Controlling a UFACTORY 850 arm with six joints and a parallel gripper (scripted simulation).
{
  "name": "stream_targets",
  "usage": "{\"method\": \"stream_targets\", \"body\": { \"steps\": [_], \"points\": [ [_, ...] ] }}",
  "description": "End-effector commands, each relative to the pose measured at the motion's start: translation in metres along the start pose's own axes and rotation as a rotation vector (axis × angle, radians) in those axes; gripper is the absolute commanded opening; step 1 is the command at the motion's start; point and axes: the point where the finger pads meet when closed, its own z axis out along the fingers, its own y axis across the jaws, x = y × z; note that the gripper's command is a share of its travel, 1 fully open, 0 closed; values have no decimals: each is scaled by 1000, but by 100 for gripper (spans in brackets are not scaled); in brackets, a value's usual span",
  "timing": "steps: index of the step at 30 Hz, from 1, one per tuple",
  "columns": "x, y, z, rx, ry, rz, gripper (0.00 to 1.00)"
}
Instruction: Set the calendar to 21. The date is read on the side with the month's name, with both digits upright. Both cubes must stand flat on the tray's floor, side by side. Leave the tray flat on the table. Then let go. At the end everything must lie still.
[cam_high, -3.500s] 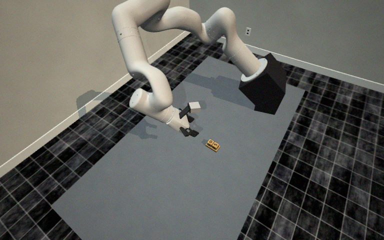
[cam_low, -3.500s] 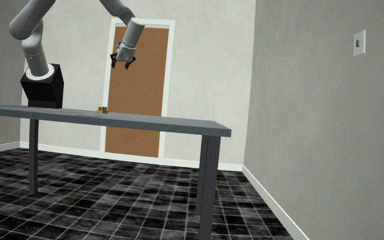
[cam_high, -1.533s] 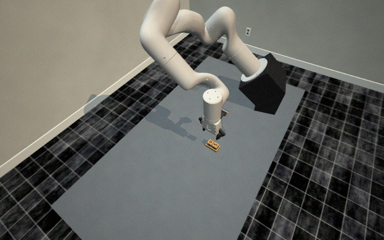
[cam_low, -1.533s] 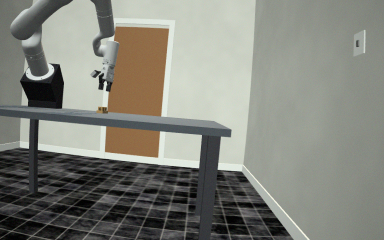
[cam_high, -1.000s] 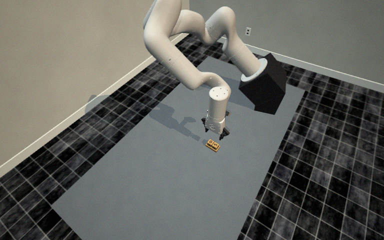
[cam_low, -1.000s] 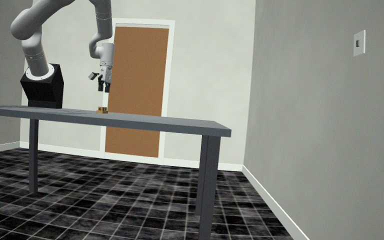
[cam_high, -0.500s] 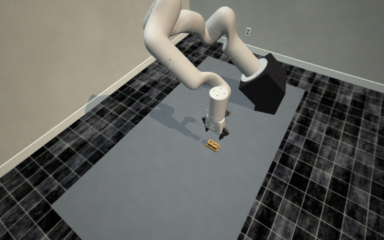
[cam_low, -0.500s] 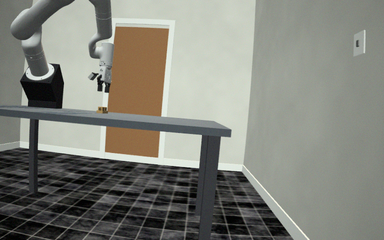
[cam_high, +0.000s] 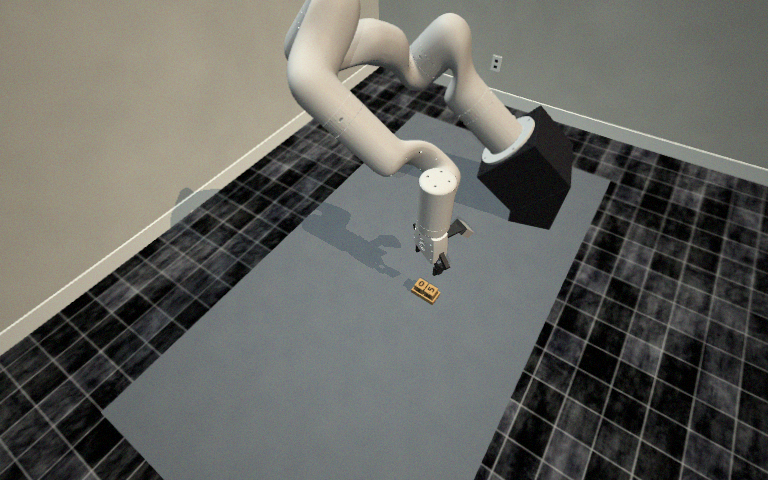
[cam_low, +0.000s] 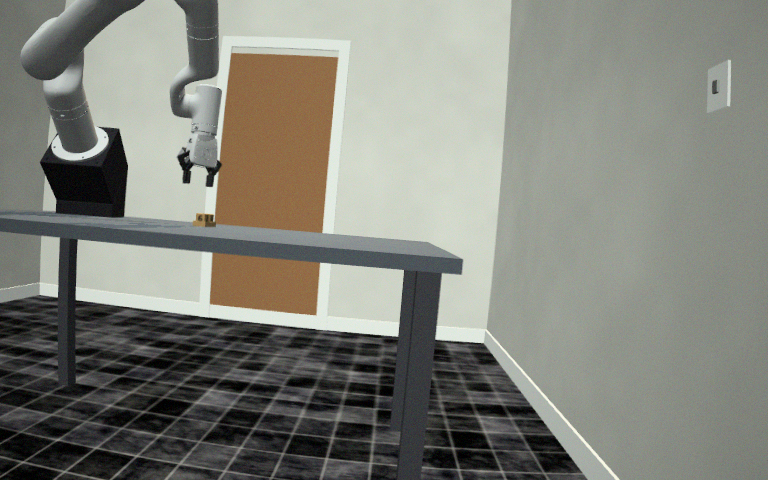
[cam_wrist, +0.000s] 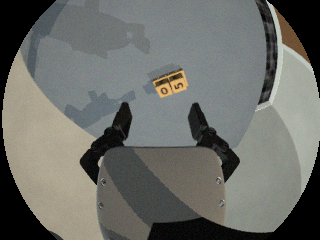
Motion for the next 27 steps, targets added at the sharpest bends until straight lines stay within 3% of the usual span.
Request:
{"method": "stream_targets", "body": {
  "steps": [1, 27],
  "points": [
    [6, -9, 2, -9, -17, 173, 100],
    [41, -51, 11, -16, -12, 970, 100]
  ]
}}
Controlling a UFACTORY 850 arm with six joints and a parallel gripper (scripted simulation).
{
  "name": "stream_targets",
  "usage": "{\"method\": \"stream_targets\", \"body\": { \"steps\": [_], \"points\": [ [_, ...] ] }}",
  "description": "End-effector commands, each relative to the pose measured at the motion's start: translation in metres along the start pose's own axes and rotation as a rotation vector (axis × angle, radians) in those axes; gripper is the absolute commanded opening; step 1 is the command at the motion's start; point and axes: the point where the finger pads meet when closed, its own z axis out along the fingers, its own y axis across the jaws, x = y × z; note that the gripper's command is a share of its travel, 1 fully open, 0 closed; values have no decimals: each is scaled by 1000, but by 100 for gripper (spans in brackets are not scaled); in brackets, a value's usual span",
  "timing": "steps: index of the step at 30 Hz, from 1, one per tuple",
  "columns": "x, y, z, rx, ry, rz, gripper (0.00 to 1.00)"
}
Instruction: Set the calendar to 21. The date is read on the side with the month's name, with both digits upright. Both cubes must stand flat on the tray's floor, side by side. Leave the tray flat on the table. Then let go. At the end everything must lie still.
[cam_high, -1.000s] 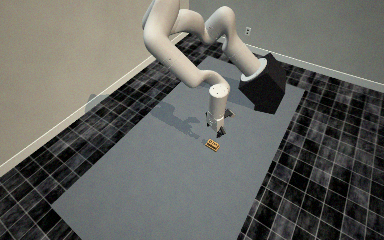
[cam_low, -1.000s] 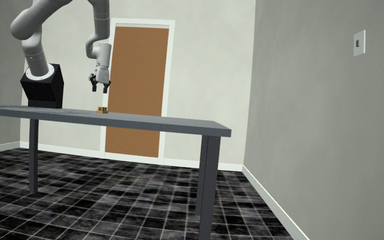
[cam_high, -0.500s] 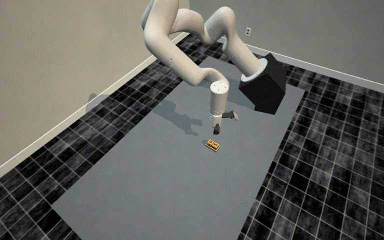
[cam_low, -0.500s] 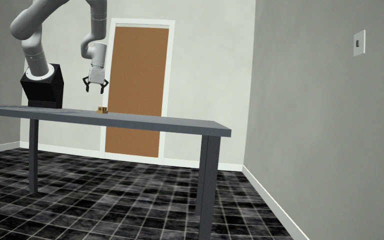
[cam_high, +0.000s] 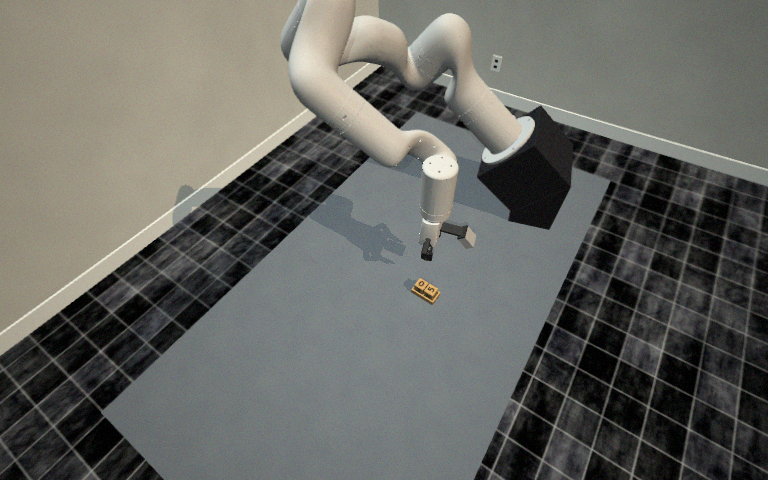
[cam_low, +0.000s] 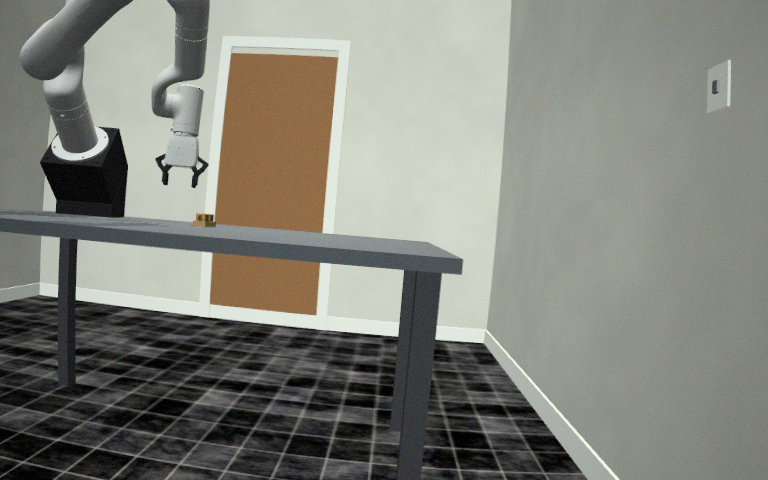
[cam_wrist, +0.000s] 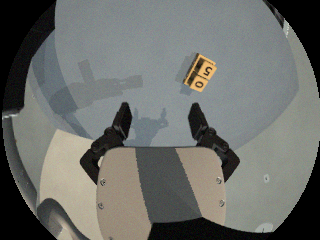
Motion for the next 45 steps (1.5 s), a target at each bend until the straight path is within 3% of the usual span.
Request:
{"method": "stream_targets", "body": {
  "steps": [1, 4, 19, 38, 45],
  "points": [
    [-2, -11, 1, -20, -1, 173, 100],
    [-2, -12, 1, -20, 0, 187, 100],
    [-7, -47, 4, -16, 11, 683, 100],
    [-7, -52, 10, -16, 13, 760, 100],
    [-7, -52, 38, -16, 13, 760, 100]
  ]
}}
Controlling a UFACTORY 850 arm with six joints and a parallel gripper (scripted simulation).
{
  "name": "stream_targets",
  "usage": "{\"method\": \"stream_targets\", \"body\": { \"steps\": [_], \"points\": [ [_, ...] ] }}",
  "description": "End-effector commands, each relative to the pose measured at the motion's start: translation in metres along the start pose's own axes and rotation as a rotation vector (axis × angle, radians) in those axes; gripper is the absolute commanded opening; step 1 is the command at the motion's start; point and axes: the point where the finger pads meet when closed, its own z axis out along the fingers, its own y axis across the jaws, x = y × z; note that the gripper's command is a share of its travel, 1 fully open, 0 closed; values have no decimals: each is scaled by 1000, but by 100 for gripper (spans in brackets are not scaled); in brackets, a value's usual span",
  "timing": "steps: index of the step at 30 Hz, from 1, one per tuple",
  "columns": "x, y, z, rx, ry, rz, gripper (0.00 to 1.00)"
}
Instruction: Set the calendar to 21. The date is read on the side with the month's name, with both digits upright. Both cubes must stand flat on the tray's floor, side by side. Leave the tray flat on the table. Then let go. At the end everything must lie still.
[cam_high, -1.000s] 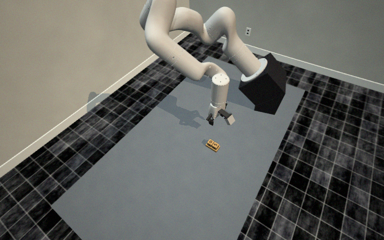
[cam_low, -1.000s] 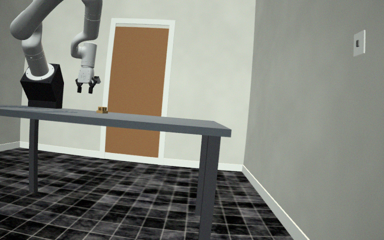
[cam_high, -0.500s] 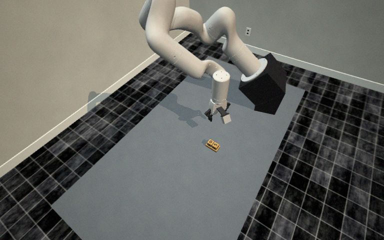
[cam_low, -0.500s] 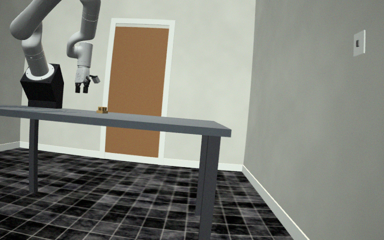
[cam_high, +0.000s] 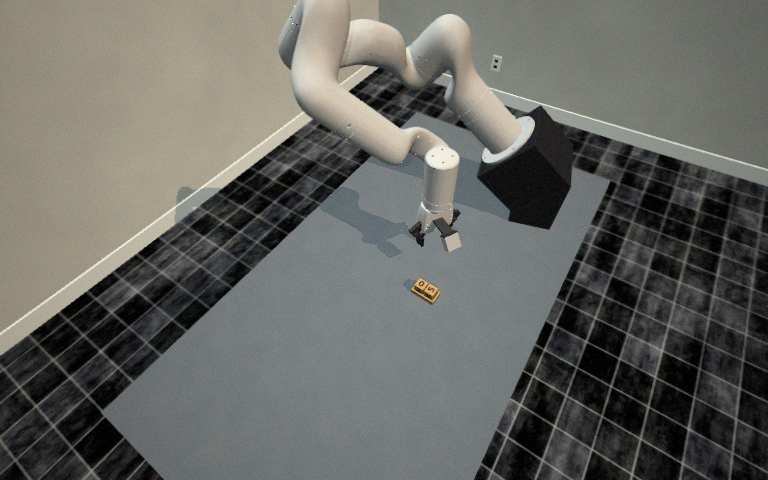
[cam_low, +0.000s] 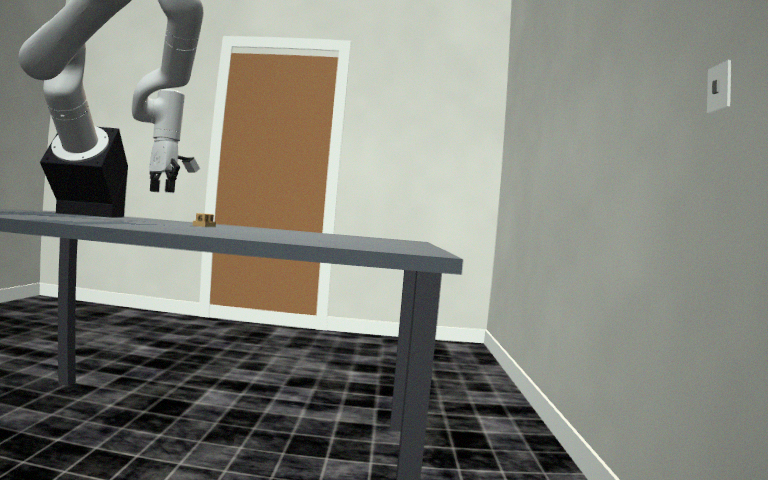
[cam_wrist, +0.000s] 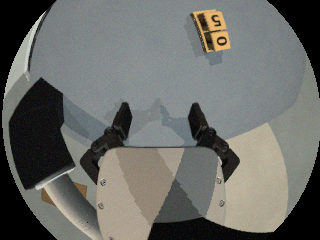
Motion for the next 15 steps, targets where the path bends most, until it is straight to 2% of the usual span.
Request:
{"method": "stream_targets", "body": {
  "steps": [1, 7, 15],
  "points": [
    [0, 0, 19, -1, 1, 0, 100],
    [0, -1, 39, -1, 1, 0, 100],
    [0, -1, 42, -1, 1, 0, 100]
  ]
}}
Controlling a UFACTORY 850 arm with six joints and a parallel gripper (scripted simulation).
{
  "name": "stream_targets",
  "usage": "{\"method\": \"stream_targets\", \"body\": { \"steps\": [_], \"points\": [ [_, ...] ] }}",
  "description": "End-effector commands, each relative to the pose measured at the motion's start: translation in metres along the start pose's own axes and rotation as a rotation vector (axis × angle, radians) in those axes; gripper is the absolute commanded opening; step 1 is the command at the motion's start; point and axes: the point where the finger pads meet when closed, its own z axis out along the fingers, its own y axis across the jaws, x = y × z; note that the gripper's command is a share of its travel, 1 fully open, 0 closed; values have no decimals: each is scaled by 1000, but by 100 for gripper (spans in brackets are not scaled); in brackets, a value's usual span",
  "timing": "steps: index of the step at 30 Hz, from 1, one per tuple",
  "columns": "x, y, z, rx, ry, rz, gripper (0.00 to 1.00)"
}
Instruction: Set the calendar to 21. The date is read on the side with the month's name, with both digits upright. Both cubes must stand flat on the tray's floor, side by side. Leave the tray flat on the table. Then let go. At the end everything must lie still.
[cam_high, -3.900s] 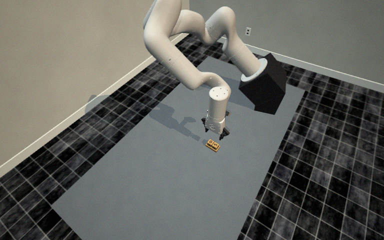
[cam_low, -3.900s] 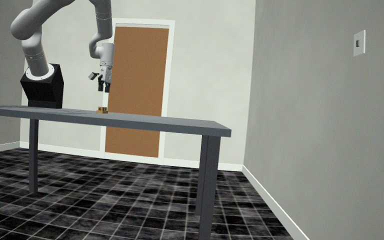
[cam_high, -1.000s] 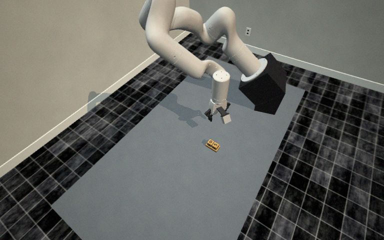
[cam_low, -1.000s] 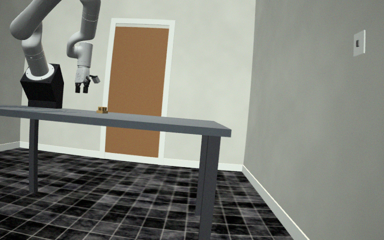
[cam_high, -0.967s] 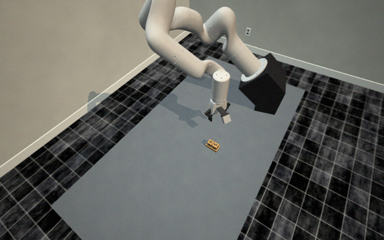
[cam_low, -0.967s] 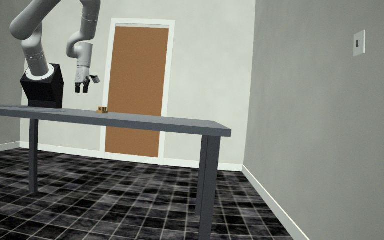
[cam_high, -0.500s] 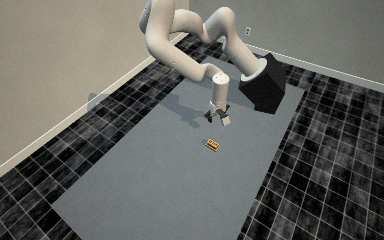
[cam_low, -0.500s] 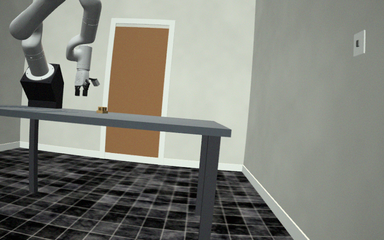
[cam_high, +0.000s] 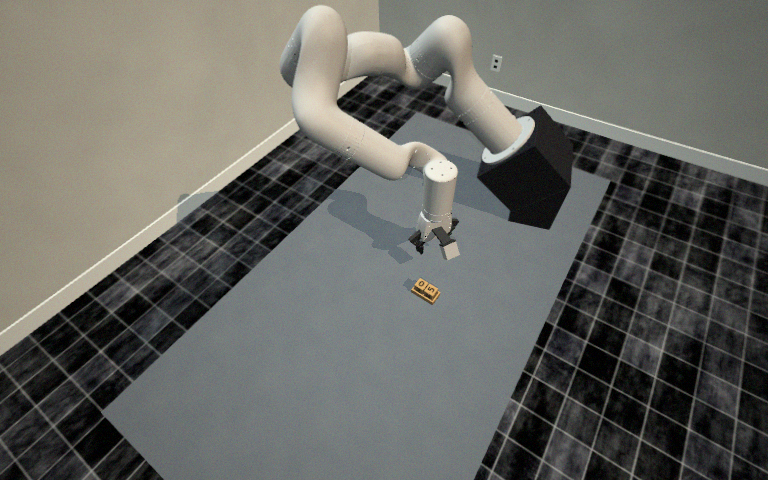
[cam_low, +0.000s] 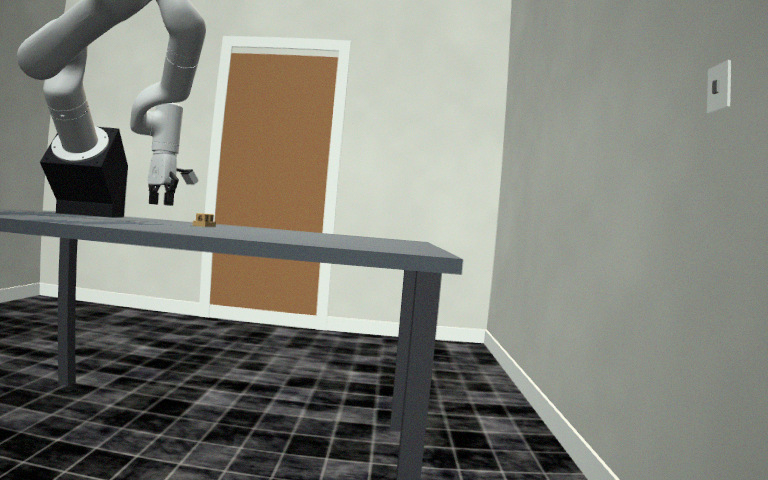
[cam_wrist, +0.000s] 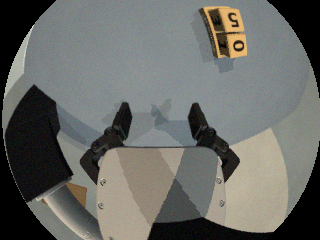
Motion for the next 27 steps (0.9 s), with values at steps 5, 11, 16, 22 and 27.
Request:
{"method": "stream_targets", "body": {
  "steps": [5, 11, 16, 22, 27],
  "points": [
    [0, 0, 7, -1, 1, 0, 100],
    [0, 0, 21, -1, 1, 0, 100],
    [0, 0, 32, -1, 1, 0, 100],
    [0, 0, 37, -1, 1, 0, 100],
    [0, 0, 37, -1, 1, 0, 100]
  ]
}}
